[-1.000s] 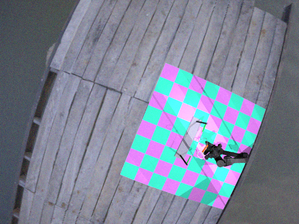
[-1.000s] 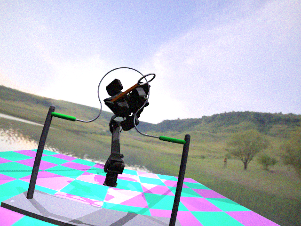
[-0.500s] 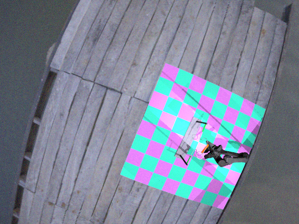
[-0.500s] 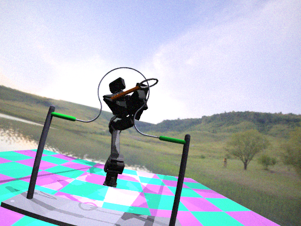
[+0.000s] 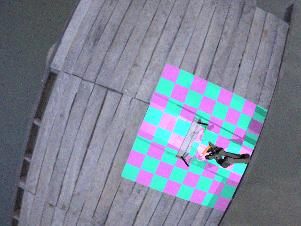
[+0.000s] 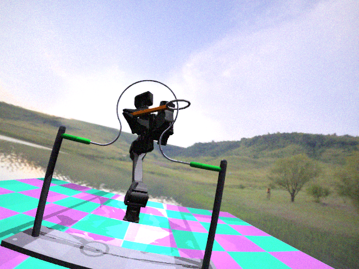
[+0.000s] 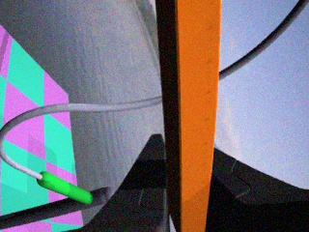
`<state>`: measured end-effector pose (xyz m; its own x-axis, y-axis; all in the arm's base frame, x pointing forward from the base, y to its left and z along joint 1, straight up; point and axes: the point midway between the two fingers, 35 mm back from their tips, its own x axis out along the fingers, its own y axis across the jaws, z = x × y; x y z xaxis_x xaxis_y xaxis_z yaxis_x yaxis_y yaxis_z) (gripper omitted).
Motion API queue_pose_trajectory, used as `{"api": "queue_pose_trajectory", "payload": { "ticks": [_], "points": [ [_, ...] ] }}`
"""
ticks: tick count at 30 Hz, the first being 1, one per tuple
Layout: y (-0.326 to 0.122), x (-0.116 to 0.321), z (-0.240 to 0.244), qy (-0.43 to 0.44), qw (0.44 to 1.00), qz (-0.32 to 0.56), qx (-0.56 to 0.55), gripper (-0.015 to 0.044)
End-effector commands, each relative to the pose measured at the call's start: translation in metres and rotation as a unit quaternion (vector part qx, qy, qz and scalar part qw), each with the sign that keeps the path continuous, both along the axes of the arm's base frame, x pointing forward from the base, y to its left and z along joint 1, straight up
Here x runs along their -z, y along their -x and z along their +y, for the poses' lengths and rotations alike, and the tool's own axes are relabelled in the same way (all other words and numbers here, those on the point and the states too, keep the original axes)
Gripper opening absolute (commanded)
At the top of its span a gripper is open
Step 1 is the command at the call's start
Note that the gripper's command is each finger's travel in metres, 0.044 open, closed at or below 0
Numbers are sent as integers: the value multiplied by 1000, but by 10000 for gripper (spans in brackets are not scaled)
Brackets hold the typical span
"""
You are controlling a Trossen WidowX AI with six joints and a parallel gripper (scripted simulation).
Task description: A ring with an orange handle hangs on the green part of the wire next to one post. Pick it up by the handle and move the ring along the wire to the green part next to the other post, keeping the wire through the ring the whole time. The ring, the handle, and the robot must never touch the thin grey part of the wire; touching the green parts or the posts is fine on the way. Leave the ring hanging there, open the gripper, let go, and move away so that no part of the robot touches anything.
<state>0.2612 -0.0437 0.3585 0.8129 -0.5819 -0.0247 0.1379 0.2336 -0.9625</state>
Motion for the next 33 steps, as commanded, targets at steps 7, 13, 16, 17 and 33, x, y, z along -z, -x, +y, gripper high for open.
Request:
{"api": "queue_pose_trajectory", "payload": {
  "ticks": [7,13,16,17,33],
  "points": [
    [1,-4,-2,68,998,5,2,-150],
    [1,-8,-2,108,994,7,3,-150],
    [1,-10,-3,128,992,9,3,-150],
    [1,-11,-3,135,991,9,3,-150],
    [1,-21,-2,240,971,15,4,-150]
  ]
}}
